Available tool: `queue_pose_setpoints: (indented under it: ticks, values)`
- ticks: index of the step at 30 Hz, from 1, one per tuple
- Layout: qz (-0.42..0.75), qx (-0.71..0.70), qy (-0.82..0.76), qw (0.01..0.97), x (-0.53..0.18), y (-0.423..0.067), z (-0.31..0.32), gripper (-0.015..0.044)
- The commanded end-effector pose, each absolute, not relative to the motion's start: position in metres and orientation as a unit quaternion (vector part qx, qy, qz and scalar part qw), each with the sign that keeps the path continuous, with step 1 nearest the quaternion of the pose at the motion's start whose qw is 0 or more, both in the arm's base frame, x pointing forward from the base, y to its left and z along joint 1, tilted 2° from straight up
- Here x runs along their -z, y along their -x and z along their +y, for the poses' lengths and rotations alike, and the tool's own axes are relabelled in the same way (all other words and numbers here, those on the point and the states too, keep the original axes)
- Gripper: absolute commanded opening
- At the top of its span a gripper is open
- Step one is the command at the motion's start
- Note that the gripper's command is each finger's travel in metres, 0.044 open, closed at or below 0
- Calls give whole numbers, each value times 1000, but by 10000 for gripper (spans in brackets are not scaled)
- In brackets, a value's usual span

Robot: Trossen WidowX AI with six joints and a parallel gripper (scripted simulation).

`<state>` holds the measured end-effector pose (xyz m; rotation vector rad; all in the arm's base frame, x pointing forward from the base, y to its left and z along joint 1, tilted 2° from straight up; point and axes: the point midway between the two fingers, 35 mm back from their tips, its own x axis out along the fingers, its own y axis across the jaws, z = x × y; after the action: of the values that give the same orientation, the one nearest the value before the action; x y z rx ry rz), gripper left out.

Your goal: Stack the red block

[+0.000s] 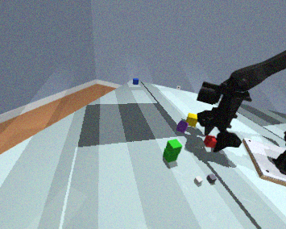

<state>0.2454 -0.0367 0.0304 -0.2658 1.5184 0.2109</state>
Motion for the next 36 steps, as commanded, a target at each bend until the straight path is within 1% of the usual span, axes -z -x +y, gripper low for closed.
queue_pose_setpoints:
  ticks: [1, 10, 17, 21, 36]
  values:
    - [684, -97, 119, 713, -30, -245, -36, 387]
    - [684, -97, 119, 713, -30, -245, -36, 151]
    - [684, -97, 119, 713, -30, -245, -36, 105]
    - [684, -97, 119, 713, -40, -246, -36, 0]
    - [684, -97, 119, 713, -114, -242, -35, 0]
